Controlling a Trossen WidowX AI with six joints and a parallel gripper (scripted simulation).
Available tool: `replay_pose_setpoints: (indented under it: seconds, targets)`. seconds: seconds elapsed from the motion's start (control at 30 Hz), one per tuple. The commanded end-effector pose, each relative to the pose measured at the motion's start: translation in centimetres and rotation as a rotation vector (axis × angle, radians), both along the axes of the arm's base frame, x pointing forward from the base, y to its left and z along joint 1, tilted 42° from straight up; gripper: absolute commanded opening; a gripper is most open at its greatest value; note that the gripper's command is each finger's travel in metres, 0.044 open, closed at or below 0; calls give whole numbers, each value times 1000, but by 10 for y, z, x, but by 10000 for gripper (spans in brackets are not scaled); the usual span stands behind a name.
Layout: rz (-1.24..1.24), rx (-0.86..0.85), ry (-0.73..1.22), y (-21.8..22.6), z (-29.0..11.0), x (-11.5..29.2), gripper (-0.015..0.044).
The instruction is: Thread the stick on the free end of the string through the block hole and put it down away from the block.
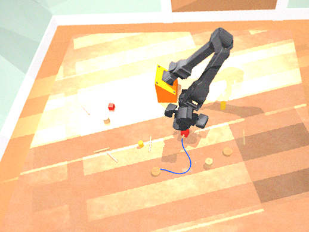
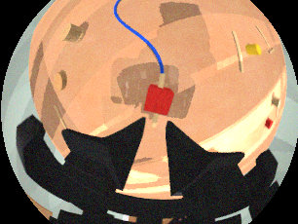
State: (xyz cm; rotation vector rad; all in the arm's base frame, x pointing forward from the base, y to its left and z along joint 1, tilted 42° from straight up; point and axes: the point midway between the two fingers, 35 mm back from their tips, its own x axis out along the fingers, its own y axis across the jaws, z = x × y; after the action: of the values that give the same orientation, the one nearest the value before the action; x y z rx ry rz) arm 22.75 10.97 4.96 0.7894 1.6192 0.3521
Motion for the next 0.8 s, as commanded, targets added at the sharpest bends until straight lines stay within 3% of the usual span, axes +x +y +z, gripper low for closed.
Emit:
replay_pose_setpoints:
  seconds: [0.0,0.63,0.77]
  targets:
    - [0,5,7,5,-5,-2,122]
    - [0,11,8,21,-20,-6,122]
    - [2,7,3,20,-20,-5,17]
